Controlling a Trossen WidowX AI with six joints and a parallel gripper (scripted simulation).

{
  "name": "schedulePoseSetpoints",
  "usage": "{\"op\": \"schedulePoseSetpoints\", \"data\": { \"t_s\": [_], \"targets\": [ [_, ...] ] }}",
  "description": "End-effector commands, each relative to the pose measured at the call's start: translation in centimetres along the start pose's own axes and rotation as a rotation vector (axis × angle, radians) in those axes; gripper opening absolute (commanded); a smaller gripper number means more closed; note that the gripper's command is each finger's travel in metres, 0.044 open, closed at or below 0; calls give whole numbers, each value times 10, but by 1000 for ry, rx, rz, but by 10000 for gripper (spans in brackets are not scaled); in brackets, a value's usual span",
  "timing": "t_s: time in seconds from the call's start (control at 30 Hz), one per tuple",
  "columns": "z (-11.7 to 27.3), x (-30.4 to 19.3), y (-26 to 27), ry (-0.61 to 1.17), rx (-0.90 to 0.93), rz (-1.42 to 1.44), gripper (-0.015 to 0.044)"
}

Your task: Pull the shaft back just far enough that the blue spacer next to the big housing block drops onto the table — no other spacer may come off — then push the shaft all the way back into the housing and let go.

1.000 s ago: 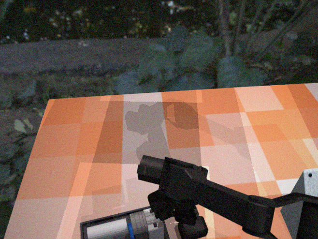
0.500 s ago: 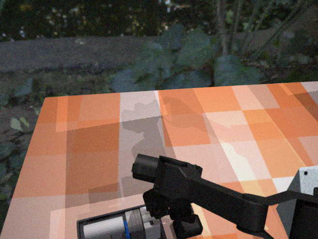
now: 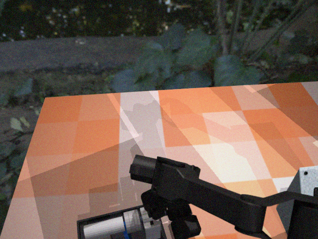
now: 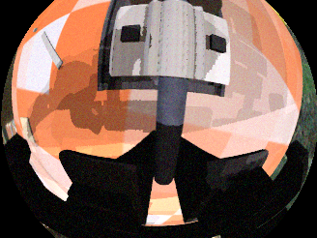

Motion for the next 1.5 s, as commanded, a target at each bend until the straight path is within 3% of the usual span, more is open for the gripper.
{"op": "schedulePoseSetpoints", "data": {
  "t_s": [0.0,1.47],
  "targets": [
    [1,4,-1,-6,-5,4,0],
    [1,20,-4,-7,-5,4,0]
  ]
}}
Point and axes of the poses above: the point midway between the two fingers, 35 mm back from their tips, its own z axis back along the fingers, its own y axis across the jaws, x = y × z, the point moved 3 cm from there along z, back along the fingers, and after that the axes turned 10 degrees about z, right-handed, at the moved point
